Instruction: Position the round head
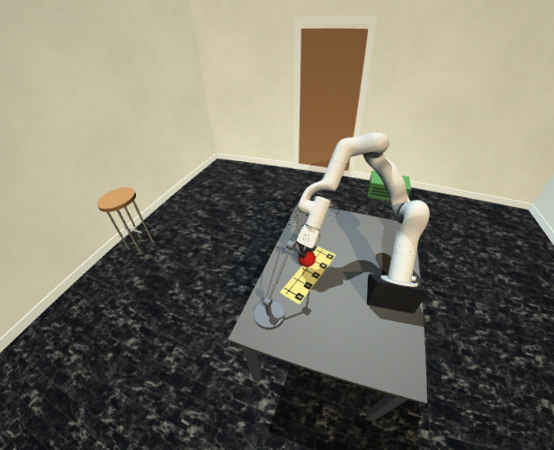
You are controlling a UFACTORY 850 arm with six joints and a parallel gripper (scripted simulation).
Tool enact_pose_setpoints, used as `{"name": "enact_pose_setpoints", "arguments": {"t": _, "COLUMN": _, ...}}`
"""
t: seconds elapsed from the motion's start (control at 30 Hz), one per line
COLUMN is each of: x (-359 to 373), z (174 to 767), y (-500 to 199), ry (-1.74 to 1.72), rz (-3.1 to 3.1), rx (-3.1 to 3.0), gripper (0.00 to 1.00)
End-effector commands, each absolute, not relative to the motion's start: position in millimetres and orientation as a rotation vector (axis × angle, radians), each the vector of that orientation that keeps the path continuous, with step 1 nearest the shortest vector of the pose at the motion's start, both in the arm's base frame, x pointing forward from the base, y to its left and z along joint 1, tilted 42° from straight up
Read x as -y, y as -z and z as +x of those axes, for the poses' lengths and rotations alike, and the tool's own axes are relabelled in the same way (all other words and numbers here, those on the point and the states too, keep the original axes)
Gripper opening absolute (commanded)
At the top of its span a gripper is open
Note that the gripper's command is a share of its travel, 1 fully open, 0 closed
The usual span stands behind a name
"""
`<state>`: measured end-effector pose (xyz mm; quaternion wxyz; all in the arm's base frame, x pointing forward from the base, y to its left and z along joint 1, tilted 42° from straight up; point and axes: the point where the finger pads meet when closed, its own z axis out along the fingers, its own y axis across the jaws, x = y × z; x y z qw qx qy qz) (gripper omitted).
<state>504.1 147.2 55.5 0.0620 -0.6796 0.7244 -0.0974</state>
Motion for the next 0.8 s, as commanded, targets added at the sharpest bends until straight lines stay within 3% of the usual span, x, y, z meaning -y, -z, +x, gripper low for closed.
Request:
{"name": "enact_pose_setpoints", "arguments": {"t": 0.0, "x": -152, "z": 505, "y": -53, "ry": 0.289, "rz": -2.054, "rx": -2.185, "gripper": 0.00}}
{"name": "enact_pose_setpoints", "arguments": {"t": 0.77, "x": -149, "z": 503, "y": -61, "ry": 0.289, "rz": -2.054, "rx": -2.185, "gripper": 0.00}}
